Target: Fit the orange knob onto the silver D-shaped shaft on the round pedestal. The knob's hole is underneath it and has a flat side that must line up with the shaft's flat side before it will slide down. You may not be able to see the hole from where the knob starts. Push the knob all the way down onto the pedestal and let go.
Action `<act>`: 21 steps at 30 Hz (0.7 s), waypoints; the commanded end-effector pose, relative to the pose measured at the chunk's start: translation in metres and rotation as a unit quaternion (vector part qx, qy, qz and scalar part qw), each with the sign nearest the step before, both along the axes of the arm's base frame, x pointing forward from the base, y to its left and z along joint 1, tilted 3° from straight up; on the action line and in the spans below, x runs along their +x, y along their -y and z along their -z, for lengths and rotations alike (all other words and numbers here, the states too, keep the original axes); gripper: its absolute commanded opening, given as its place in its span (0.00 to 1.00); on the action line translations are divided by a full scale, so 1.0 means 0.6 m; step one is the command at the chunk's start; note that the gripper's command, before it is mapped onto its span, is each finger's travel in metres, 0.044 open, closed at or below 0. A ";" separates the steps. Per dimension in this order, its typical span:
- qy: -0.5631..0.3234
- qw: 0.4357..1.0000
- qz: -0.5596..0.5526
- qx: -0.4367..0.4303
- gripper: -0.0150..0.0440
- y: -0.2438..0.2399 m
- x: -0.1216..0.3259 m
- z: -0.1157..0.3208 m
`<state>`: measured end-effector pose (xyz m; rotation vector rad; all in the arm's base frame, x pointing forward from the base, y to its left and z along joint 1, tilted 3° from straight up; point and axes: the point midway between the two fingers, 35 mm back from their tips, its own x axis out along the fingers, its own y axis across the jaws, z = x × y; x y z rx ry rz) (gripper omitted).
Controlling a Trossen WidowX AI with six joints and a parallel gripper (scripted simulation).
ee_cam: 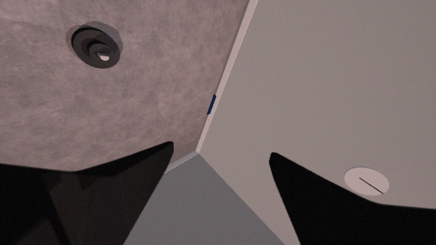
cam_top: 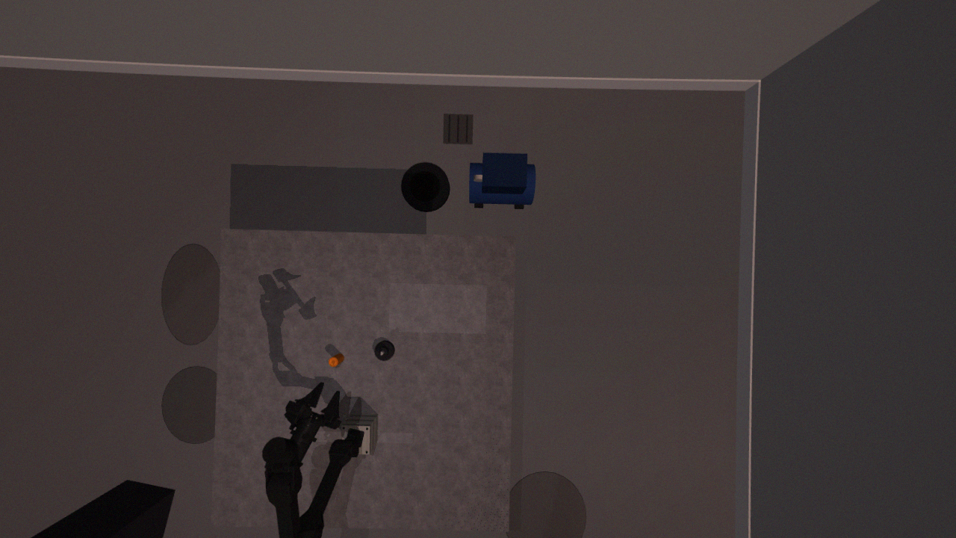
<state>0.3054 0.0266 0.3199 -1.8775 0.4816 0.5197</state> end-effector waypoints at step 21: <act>-0.163 0.741 0.434 0.485 1.00 -0.137 0.028 0.208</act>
